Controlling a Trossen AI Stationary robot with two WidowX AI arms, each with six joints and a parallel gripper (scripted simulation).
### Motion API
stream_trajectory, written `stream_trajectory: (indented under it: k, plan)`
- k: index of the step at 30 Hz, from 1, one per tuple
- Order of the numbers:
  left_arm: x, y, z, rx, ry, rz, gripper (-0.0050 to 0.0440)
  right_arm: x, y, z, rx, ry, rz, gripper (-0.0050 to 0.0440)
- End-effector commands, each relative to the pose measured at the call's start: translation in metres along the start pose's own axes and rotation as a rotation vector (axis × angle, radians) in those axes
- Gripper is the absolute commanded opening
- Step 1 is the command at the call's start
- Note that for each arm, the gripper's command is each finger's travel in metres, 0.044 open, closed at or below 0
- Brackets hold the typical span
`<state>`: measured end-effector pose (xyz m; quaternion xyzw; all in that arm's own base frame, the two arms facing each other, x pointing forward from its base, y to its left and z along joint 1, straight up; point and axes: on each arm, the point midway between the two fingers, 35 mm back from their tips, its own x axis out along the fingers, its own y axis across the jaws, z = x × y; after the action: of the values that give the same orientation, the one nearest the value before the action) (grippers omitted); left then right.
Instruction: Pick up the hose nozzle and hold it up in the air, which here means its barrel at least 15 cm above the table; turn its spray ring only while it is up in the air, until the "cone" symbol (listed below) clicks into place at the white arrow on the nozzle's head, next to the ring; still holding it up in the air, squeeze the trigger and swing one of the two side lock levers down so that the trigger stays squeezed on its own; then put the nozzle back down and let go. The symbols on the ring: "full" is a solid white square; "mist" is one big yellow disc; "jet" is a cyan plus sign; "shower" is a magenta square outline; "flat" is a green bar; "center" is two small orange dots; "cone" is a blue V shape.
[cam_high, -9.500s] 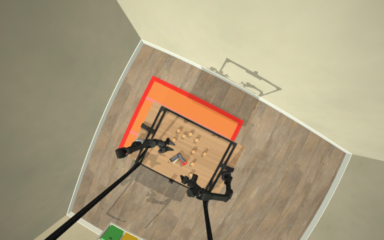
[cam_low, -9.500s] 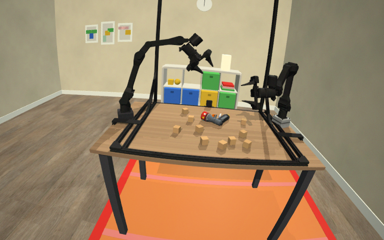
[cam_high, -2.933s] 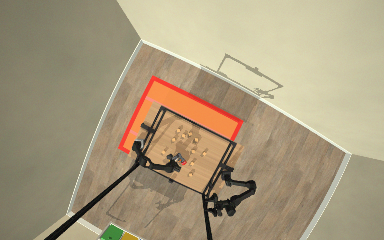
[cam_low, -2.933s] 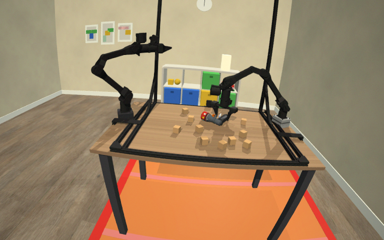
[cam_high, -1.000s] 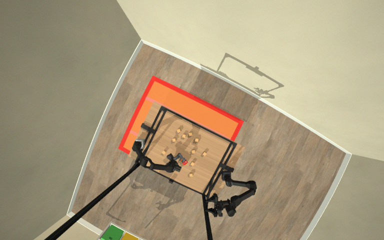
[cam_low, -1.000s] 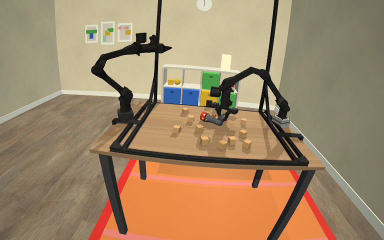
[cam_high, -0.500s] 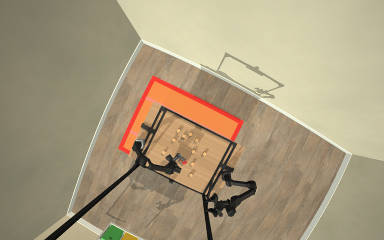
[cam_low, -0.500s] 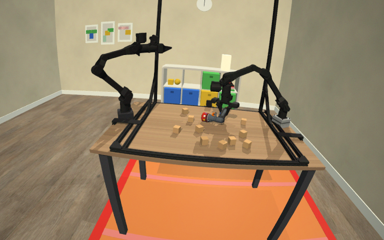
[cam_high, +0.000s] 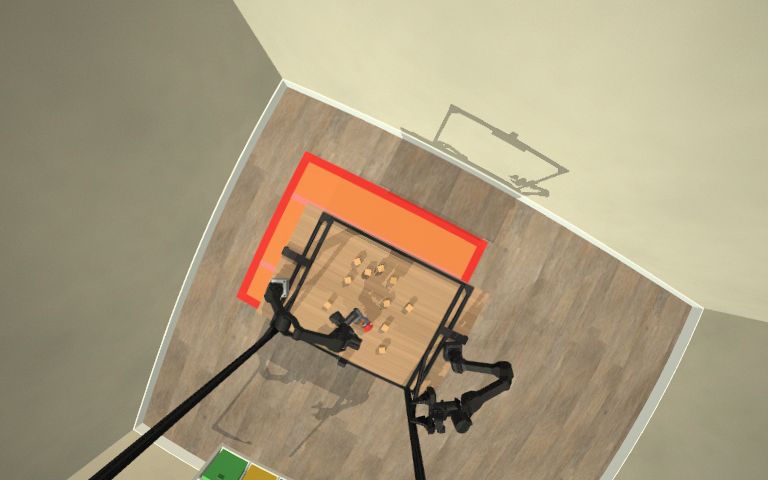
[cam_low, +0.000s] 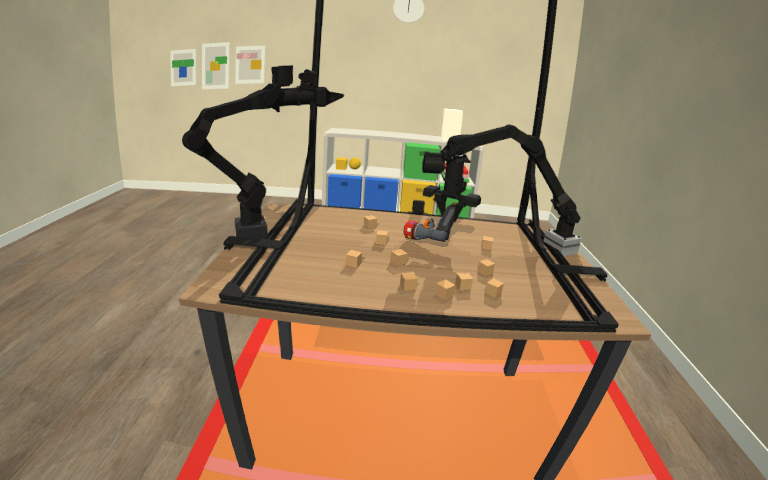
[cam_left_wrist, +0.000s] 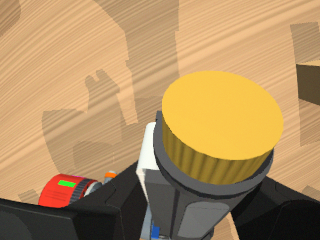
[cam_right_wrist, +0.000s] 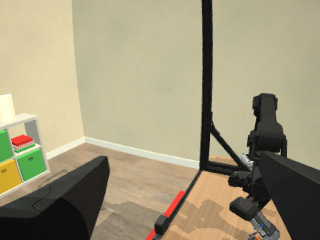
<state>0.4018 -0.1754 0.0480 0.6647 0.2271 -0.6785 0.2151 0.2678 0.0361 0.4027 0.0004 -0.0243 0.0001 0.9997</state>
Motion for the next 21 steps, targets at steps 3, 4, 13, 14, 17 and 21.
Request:
stream_trajectory:
  k: [3,4,13,14,17,21]
  plan:
    - [-0.0099,0.0030,-0.0022,-0.005,0.013,0.022,0.0000,0.0001,0.0001,0.0002,-0.001,-0.001,0.000,0.0400]
    - [-0.0099,0.0030,-0.0022,-0.005,0.013,0.022,0.0000,0.0001,0.0001,0.0002,-0.001,-0.001,0.000,0.0400]
    - [-0.0099,0.0030,-0.0022,0.096,0.014,0.022,0.0000,0.0001,0.0001,0.0002,-0.001,-0.001,0.000,0.0400]
    - [-0.0099,0.0030,-0.0022,0.118,0.015,0.022,0.0000,0.0001,0.0001,0.0002,-0.001,-0.001,0.000,0.0400]
    - [-0.0099,0.0030,-0.0022,0.186,0.015,0.021,0.0000,0.0001,0.0001,0.0002,-0.001,-0.001,0.000,0.0400]
    - [-0.0099,0.0030,-0.0022,0.231,0.016,0.021,0.0000,0.0001,0.0001,0.0002,-0.001,-0.001,0.000,0.0400]
